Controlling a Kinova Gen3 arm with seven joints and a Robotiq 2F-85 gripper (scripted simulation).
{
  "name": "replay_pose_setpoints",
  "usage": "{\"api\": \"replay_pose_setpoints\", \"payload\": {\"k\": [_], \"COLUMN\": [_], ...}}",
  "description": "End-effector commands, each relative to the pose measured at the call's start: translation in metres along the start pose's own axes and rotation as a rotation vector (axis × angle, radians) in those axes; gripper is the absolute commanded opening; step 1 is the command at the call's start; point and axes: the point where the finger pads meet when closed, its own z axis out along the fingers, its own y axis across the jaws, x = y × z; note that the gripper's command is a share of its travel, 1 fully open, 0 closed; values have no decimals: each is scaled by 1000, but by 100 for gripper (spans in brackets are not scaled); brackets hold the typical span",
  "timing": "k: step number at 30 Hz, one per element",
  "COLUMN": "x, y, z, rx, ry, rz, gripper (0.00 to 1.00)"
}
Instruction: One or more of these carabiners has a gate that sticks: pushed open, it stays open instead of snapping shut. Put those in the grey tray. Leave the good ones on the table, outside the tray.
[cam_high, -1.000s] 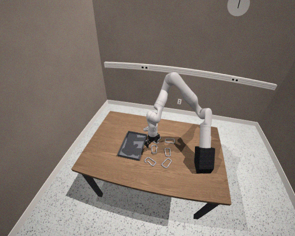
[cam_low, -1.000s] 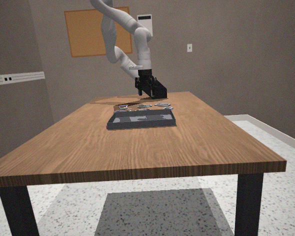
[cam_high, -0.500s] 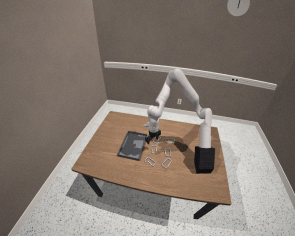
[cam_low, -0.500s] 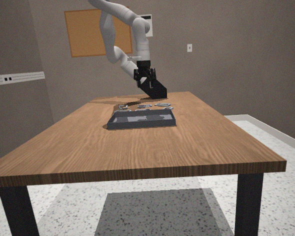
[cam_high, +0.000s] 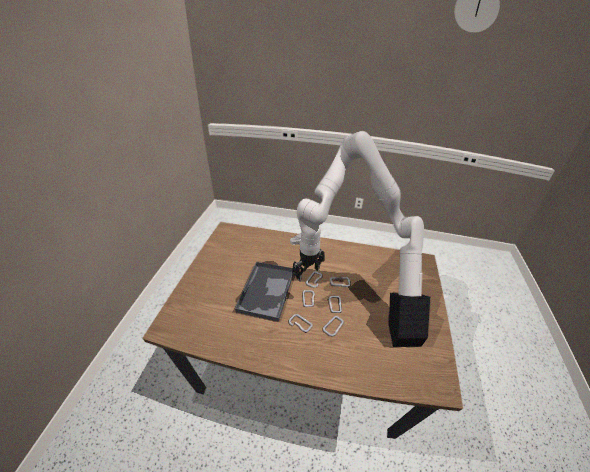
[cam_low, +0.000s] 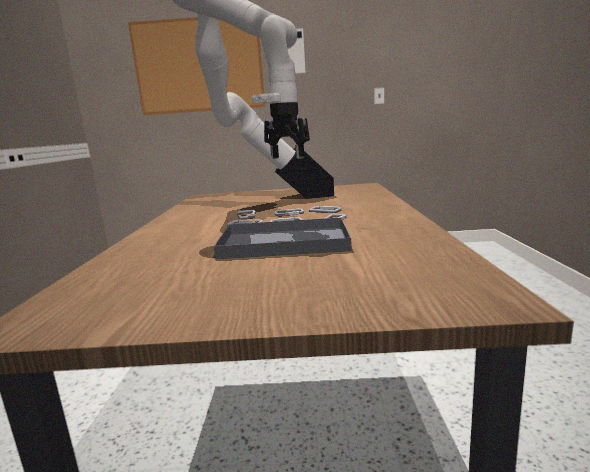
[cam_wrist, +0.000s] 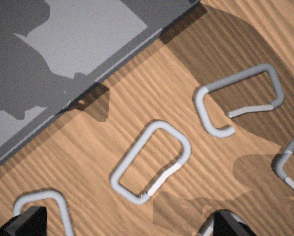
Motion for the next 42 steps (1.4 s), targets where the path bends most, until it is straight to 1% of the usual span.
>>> {"api": "replay_pose_setpoints", "payload": {"k": [1, 2, 18, 19, 35, 36, 38, 42], "x": [0, -1, -1, -1, -1, -2, -2, -2], "y": [-1, 8, 8, 16, 16, 16, 16, 16], "z": [-2, -50, -50, -98, -98, -97, -97, -97], "rx": [4, 1, 1, -1, -1, 0, 0, 1], "ry": [1, 0, 0, 0, 0, -2, -2, -2], "rz": [0, 0, 0, -1, -1, 278, 284, 348], "gripper": [100, 100, 100, 100, 100, 100, 100, 100]}}
